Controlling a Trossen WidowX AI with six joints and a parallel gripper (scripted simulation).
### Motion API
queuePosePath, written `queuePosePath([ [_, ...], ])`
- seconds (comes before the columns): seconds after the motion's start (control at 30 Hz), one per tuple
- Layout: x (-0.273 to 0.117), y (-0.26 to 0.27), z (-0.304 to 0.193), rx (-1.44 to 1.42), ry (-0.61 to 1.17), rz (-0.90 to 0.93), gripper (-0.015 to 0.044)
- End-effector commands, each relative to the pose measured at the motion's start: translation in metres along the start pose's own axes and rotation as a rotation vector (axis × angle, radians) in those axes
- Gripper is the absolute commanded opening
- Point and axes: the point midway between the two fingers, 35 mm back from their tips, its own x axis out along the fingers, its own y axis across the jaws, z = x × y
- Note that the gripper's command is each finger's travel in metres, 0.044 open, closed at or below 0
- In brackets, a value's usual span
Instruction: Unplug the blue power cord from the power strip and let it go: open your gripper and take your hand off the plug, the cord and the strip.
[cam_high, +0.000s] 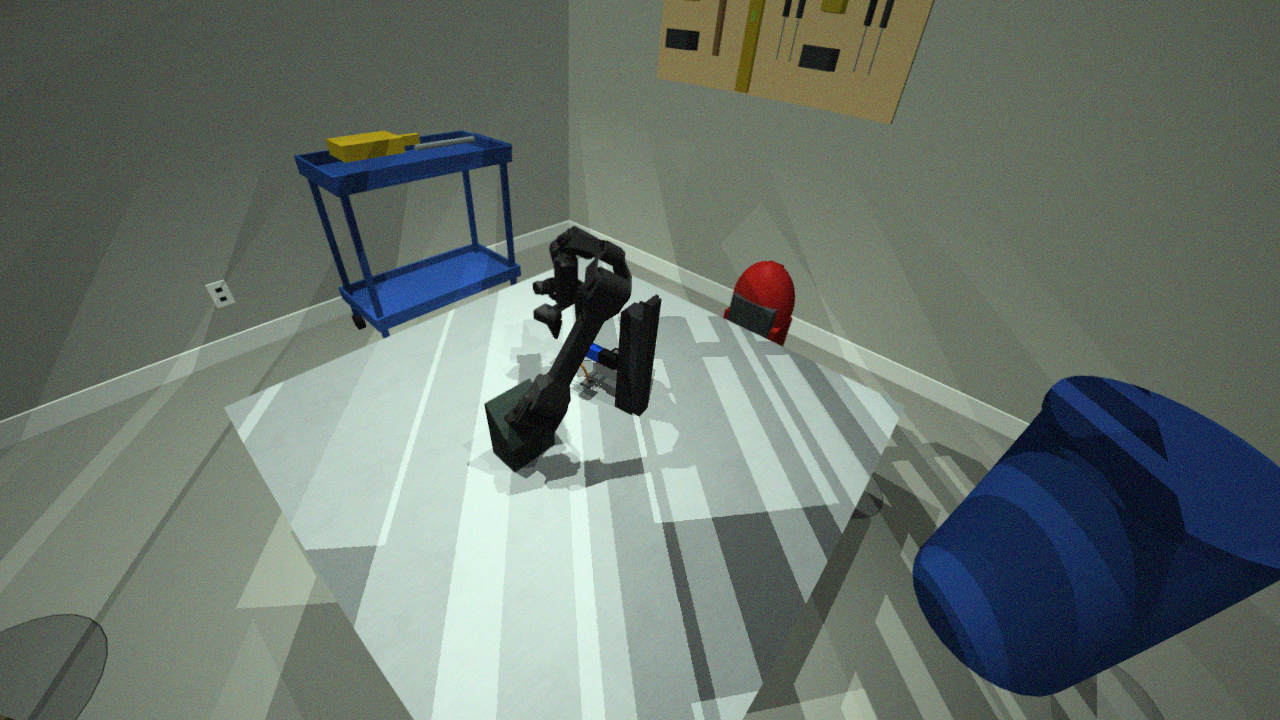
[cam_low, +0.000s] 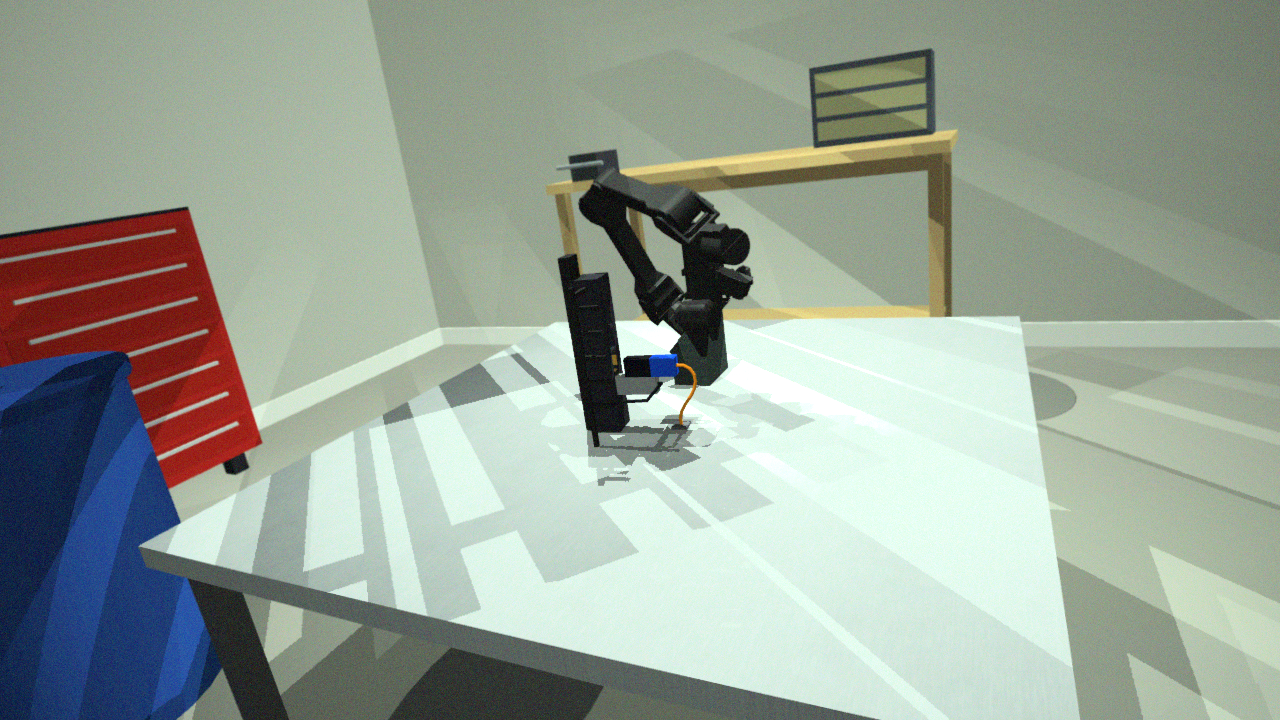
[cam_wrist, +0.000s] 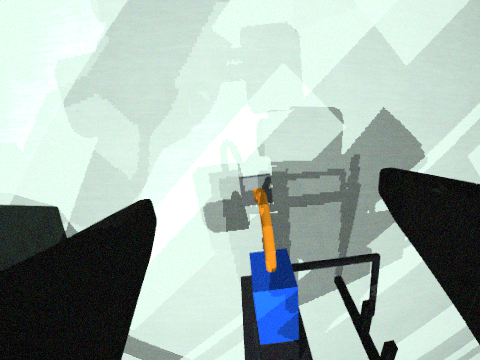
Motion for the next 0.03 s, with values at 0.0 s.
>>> queuePosePath([
  [0.0, -0.0012, -0.0006, 0.0011, 0.004, -0.004, 0.000, 0.0440],
])
